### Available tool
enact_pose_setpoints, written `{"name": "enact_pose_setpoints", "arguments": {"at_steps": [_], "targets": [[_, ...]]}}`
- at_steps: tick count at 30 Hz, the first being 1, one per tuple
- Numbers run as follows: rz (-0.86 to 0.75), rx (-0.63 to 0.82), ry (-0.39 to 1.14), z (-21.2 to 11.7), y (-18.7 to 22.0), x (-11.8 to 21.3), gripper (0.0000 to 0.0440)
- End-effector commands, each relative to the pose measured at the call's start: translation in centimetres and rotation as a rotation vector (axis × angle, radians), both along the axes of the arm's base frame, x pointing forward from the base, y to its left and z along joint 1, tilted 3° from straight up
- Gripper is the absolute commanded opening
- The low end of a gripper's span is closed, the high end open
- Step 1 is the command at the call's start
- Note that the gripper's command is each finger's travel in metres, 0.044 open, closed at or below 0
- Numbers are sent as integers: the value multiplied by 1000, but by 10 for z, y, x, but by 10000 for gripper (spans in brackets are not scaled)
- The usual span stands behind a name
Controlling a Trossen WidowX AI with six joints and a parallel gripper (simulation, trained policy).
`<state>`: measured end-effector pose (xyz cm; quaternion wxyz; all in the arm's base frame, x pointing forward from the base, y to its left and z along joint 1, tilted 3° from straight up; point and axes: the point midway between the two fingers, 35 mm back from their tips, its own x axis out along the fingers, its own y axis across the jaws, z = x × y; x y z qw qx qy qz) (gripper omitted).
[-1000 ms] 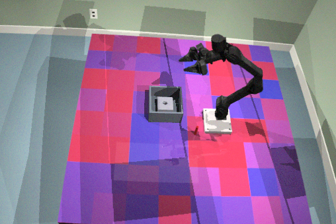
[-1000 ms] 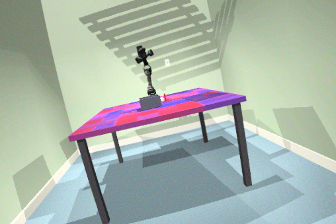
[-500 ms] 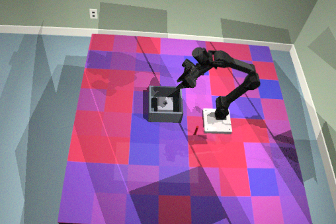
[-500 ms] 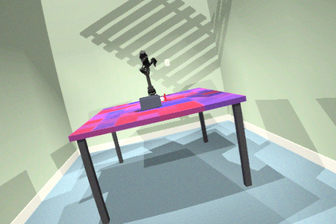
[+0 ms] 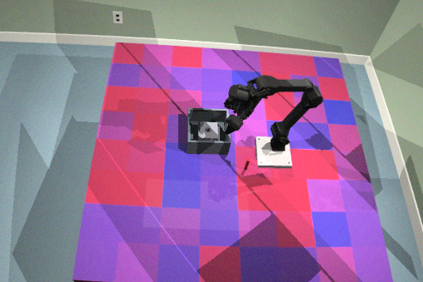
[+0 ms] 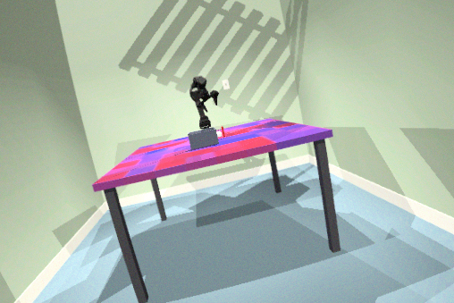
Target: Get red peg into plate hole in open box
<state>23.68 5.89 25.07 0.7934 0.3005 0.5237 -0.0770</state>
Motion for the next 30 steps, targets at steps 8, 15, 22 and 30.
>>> {"name": "enact_pose_setpoints", "arguments": {"at_steps": [8, 15, 22, 30], "targets": [[-129, -68, 315, -60, 24, -35, 440], [-202, -137, 443, -92, 42, -57, 440], [-240, -189, 487, -123, 56, -67, 440], [-253, -224, 470, -160, 67, -69, 440]]}}
